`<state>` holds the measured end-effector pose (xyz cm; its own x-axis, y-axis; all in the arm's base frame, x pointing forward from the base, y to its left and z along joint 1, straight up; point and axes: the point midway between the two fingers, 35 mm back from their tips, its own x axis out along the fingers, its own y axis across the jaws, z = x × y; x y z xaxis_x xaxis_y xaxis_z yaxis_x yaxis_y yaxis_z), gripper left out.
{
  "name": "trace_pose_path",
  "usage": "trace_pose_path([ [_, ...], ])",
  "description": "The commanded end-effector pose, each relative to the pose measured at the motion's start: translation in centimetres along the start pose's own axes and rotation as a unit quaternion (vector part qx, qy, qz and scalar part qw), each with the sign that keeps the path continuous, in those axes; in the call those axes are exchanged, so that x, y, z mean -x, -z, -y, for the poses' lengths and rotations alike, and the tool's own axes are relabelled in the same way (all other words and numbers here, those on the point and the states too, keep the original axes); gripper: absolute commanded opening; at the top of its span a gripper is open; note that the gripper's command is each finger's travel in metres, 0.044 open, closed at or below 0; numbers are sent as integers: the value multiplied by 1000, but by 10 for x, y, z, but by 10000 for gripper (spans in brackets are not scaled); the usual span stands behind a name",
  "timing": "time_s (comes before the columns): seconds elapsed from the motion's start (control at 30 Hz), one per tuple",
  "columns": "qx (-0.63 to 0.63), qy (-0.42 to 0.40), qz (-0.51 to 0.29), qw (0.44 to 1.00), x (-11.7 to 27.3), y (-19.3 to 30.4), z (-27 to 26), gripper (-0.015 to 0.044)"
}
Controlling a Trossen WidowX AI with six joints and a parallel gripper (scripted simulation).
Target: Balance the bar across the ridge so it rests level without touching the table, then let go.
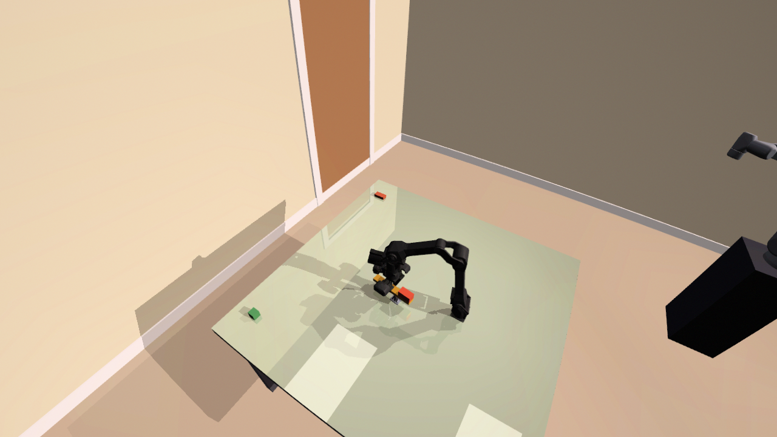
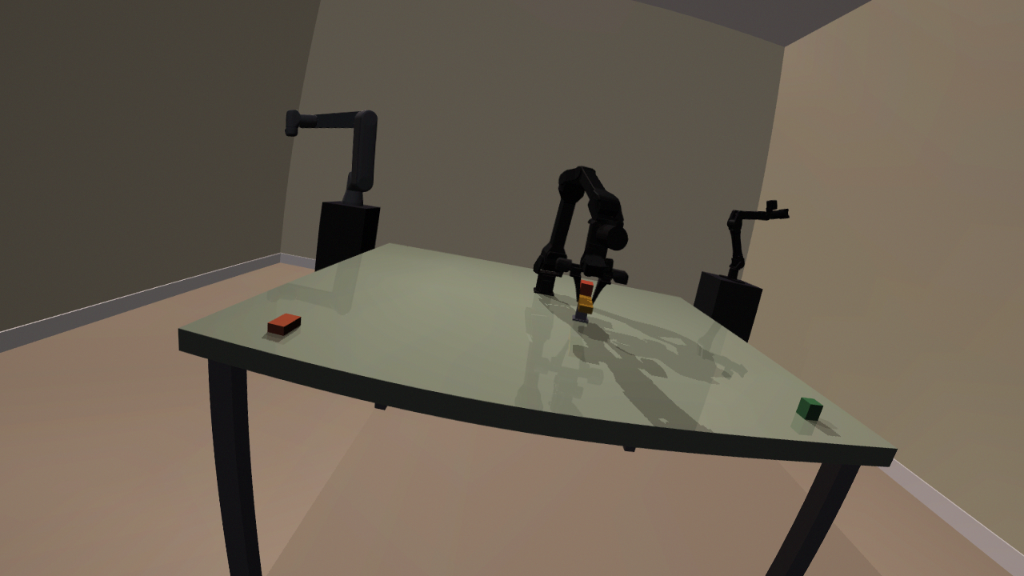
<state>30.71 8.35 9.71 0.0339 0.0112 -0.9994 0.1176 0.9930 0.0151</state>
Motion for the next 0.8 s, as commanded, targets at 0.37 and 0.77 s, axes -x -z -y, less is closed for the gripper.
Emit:
trace_pose_path([
  [0.37,0,0,0,1000,0,0,0,173],
  [0.77,0,0,0,1000,0,0,0,185],
])
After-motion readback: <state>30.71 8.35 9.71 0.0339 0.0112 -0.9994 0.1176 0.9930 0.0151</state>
